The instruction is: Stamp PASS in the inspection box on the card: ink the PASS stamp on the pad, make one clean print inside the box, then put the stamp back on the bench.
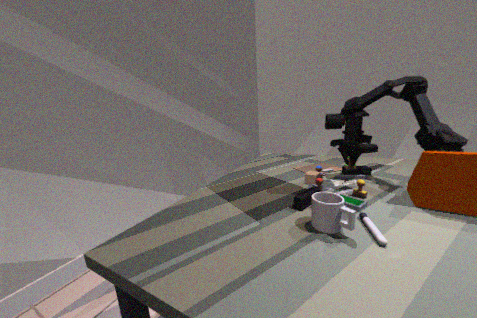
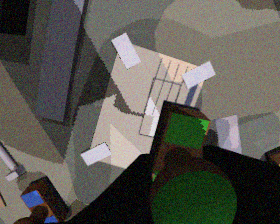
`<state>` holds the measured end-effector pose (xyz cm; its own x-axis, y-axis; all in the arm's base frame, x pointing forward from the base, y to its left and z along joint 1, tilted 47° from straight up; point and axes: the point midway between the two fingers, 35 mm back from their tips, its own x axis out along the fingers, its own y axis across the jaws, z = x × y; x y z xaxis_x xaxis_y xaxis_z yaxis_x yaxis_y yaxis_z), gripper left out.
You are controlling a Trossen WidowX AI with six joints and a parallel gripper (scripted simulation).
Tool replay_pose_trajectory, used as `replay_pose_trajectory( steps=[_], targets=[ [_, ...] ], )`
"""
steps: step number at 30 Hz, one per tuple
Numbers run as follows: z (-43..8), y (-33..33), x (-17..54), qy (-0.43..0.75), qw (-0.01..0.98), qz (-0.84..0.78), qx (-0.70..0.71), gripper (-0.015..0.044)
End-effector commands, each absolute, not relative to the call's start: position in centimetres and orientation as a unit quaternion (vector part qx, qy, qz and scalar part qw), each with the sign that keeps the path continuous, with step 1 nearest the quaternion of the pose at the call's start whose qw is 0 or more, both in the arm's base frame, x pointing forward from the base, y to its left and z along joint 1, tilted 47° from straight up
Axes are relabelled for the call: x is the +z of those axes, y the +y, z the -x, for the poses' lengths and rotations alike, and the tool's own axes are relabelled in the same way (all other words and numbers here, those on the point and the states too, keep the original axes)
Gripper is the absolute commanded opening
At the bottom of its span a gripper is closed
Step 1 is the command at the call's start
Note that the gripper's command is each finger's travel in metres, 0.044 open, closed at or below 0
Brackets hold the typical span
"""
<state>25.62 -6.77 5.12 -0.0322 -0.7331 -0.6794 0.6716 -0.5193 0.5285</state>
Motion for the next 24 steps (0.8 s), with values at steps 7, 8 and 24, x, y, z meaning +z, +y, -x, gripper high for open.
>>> replay_pose_trajectory(
  steps=[7,8,24],
  targets=[
    [-27.7,-5.4,4.7,-0.031,0.487,-0.498,-0.717,0.0000],
    [-28.1,-5.2,4.6,-0.031,0.487,-0.498,-0.717,0.0000],
    [-33.3,-1.9,1.1,-0.031,0.487,-0.500,-0.716,0.0000]
  ],
)
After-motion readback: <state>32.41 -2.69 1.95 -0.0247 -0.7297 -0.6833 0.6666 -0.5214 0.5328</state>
